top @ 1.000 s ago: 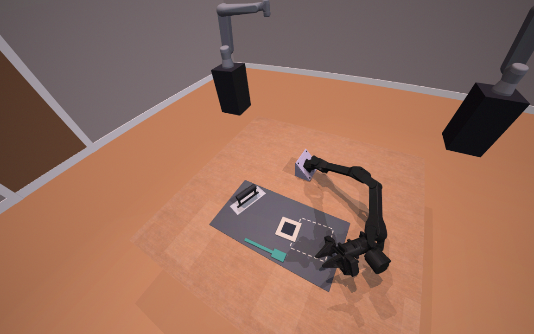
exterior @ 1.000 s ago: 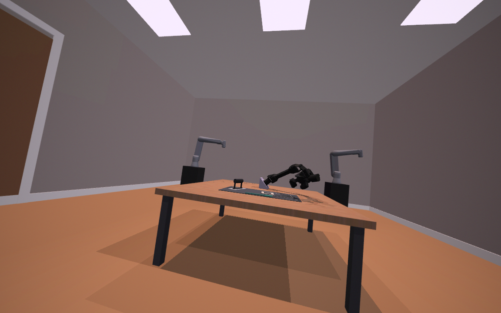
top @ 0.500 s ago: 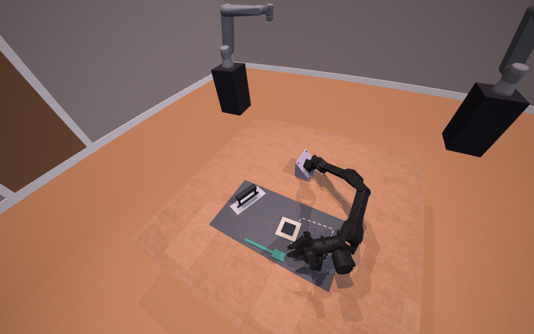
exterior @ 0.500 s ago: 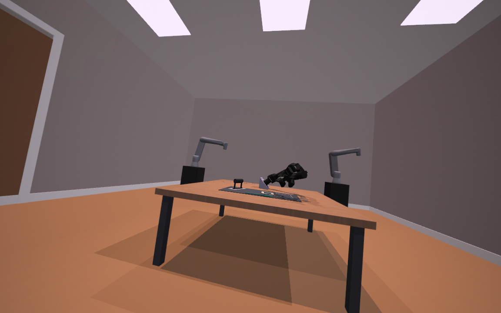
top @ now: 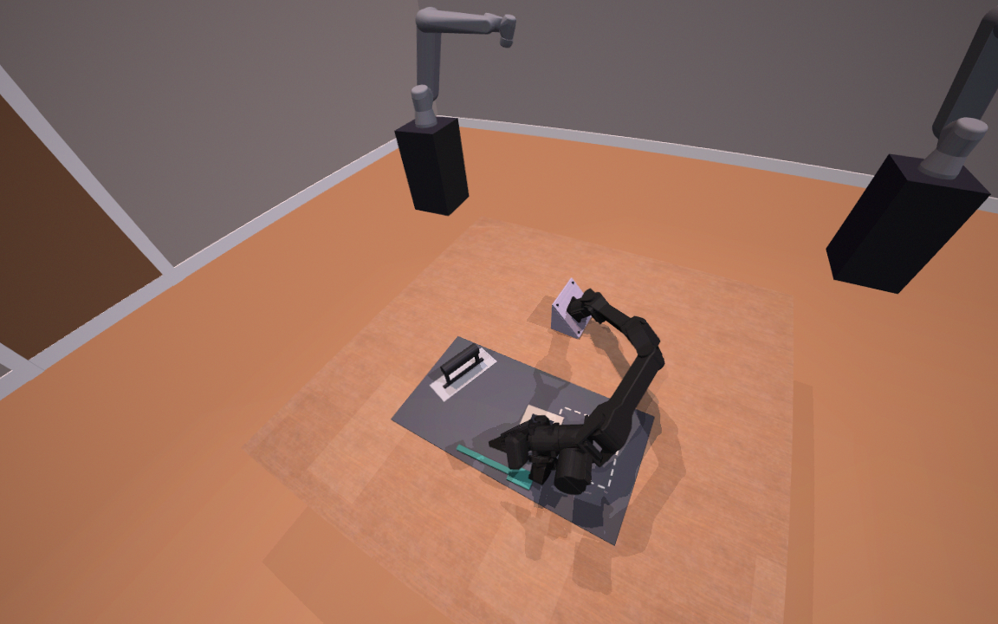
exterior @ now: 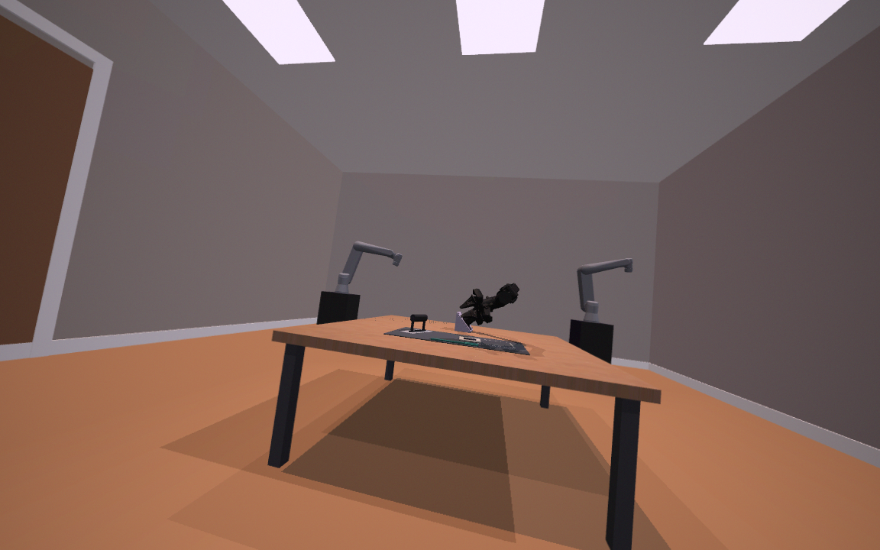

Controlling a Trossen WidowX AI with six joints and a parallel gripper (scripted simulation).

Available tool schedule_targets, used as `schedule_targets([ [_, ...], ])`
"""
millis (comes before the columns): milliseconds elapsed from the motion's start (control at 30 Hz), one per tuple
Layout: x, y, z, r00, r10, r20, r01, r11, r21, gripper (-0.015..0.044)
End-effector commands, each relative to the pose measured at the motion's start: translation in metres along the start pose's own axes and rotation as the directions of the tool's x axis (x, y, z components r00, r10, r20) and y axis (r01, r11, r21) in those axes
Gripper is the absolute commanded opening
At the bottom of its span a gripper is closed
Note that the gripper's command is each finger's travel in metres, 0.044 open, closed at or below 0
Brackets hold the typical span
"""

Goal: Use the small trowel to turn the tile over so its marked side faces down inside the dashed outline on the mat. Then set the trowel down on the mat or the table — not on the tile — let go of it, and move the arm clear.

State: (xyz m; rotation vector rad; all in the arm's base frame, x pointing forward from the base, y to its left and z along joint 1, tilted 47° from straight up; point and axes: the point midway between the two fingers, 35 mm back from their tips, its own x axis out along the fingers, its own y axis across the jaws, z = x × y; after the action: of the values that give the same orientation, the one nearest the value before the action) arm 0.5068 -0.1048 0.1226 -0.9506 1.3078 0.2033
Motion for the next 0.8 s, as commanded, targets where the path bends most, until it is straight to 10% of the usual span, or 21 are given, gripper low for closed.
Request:
schedule_targets([
  [0,0.021,0.003,-0.016,0.996,0.086,-0.002,-0.085,0.995,0.054,0.027],
  [767,0.12,0.051,-0.117,0.82,0.563,0.105,-0.55,0.724,0.416,0.027],
])
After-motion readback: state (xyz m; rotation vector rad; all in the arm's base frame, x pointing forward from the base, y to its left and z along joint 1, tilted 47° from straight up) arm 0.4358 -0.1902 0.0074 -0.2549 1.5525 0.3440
